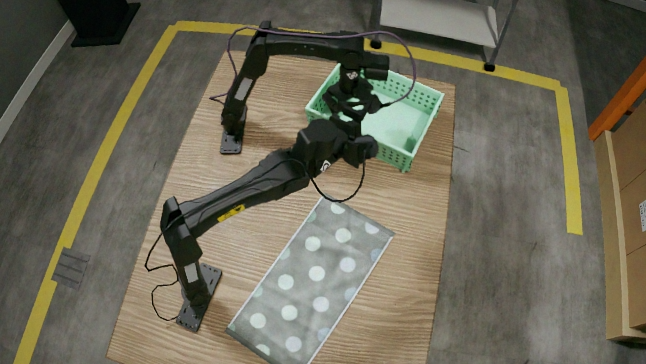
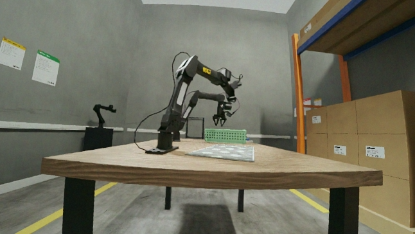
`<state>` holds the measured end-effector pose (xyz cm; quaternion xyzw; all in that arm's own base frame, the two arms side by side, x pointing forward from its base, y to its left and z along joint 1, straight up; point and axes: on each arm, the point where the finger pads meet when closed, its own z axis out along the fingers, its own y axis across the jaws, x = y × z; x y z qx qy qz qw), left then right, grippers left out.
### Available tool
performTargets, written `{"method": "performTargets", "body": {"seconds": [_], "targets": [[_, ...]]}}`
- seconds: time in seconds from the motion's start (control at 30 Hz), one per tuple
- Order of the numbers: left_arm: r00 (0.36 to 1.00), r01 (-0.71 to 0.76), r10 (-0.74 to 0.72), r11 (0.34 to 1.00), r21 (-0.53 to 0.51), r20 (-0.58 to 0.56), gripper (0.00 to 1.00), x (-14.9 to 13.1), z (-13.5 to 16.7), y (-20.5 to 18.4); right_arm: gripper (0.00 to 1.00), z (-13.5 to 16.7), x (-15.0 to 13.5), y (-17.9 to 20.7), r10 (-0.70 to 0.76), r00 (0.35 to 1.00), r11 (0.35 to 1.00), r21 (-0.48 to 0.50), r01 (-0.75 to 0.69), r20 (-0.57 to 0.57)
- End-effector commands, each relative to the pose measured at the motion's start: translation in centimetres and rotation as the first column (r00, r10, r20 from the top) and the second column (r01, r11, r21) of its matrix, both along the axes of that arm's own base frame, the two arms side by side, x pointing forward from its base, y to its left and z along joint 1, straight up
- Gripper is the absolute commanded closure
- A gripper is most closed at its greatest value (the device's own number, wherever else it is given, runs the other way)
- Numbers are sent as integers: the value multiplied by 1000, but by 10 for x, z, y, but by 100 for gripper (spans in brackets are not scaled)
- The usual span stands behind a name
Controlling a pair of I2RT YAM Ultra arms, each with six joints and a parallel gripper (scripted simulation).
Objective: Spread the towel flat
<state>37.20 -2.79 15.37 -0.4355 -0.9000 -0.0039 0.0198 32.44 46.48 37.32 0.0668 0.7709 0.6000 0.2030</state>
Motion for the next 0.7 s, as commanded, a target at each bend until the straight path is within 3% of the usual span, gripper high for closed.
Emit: {"method": "performTargets", "body": {"seconds": [0.0, 0.53, 0.63, 0.67], "targets": [[1000, 0, 0, 1000, -1, 12, 0, 1, 4, 0, 0, 8, -1, -1, 0, 1000, 1000, 14, 0, 12], [1000, 0, 0, 1000, -1, 12, 0, 1, 4, 0, 0, 8, -1, -1, 0, 1000, 1000, 14, 0, 12], [952, -133, 148, 988, -76, 269, 0, 28, 46, -1, 0, 29, -24, -45, -8, 952, 997, -69, 30, 306], [942, -140, 159, 986, -85, 295, 0, 30, 48, -4, 0, 35, -29, -59, -8, 941, 996, -86, 39, 338]]}}
